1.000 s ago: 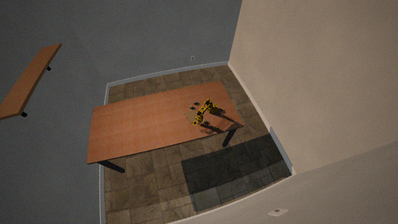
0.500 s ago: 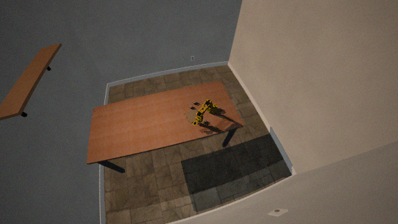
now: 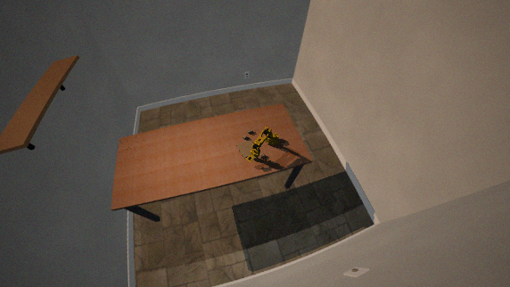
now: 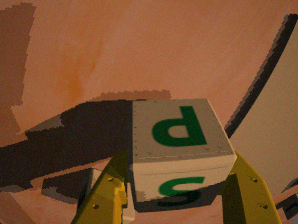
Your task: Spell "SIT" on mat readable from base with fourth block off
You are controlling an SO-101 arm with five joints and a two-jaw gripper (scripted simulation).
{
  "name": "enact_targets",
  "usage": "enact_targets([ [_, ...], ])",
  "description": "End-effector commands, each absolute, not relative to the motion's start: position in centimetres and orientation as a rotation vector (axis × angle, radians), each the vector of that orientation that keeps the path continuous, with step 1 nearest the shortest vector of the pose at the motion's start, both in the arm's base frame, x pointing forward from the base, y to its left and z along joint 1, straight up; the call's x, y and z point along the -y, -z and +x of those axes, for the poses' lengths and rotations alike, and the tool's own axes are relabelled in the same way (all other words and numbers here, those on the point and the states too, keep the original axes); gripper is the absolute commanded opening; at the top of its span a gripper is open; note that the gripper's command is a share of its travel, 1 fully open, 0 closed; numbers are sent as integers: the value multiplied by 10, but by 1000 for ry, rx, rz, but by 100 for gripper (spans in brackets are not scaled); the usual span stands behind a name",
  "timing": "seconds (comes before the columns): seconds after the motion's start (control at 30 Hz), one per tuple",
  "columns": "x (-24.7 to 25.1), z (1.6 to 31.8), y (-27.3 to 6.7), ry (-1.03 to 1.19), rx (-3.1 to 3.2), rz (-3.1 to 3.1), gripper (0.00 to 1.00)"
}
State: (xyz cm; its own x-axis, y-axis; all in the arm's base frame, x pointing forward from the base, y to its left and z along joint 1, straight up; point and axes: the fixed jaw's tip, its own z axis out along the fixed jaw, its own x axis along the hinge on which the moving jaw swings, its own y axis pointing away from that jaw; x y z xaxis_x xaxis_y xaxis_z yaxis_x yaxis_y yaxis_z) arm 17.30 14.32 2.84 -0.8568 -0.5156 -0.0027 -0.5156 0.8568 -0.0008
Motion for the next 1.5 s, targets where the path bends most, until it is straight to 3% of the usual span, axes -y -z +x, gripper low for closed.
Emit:
enact_targets([
  [0.0, -149, 179, -40, -45, -2958, -821, 0],
  [1.2, -150, 180, -29, -45, -2958, -821, 0],
  [1.47, -150, 180, -29, -45, -2958, -821, 12],
])
